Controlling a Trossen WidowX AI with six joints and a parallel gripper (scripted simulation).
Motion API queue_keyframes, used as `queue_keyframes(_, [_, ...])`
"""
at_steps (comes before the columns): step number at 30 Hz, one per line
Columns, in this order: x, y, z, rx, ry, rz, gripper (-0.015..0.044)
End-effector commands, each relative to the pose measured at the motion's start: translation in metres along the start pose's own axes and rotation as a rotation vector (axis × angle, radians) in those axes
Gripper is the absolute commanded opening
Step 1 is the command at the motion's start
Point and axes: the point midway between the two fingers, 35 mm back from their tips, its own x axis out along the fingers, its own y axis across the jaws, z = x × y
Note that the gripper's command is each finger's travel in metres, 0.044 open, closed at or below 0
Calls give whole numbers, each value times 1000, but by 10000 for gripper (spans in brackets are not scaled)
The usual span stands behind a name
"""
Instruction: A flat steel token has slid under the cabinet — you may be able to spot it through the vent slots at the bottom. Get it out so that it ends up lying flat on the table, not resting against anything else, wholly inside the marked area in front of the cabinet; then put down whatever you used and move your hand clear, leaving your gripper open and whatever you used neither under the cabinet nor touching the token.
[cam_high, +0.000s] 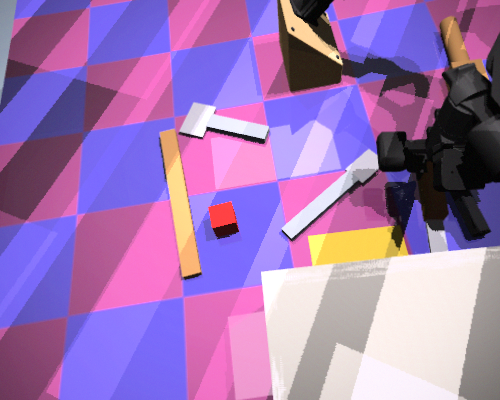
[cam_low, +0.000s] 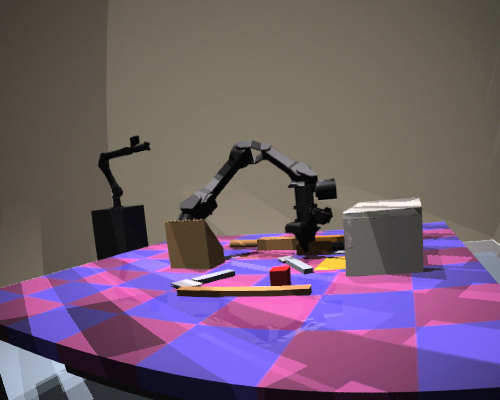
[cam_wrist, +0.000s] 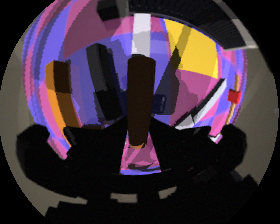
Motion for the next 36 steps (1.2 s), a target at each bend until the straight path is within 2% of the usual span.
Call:
queue_keyframes(1, [0, 1, 6, -4, 0, 3, 0])
queue_keyframes(36, [0, 0, 39, -5, -1, 3, 0])
